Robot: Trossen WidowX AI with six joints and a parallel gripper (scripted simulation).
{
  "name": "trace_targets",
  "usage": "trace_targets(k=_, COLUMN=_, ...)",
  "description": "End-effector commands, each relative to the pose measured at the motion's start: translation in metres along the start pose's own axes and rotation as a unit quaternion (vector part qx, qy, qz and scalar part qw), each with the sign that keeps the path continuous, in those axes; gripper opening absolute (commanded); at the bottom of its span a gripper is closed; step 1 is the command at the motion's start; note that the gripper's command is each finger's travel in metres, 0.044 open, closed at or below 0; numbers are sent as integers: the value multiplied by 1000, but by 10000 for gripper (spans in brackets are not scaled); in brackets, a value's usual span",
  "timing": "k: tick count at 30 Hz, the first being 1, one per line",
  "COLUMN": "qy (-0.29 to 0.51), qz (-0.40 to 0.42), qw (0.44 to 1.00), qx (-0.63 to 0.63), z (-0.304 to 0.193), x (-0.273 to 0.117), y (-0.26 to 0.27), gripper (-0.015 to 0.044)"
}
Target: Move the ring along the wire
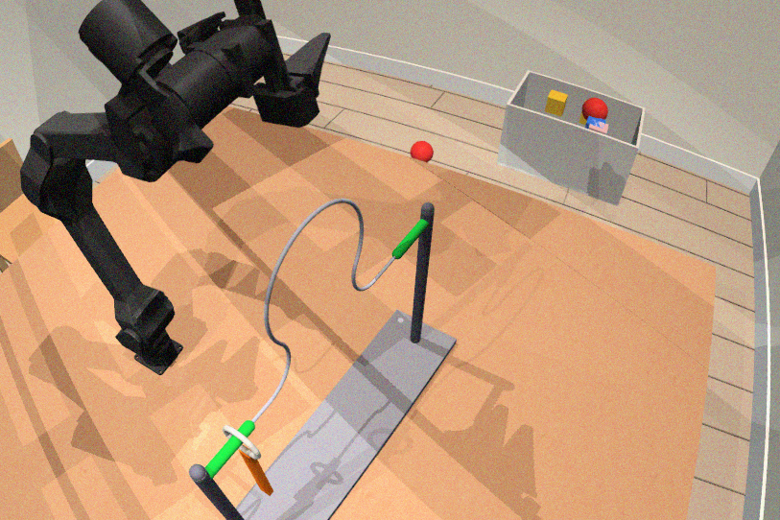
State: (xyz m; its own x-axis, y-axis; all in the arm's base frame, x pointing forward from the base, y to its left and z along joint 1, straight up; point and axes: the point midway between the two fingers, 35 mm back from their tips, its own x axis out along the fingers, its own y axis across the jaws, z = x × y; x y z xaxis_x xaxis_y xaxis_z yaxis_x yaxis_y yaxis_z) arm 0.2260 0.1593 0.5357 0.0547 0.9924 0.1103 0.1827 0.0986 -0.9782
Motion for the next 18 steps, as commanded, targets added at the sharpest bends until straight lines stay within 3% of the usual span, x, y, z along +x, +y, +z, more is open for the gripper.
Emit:
trace_targets(k=1, qy=3, qz=0, qw=1000, qx=3, z=-1, x=-1, y=1, gripper=374)
trace_targets(k=9, qy=119, qz=-6, qw=982, qx=145, z=-30, x=-47, y=48, gripper=164)
trace_targets(k=18, qy=258, qz=-49, qw=915, qx=306, z=-47, x=-115, y=112, gripper=160)
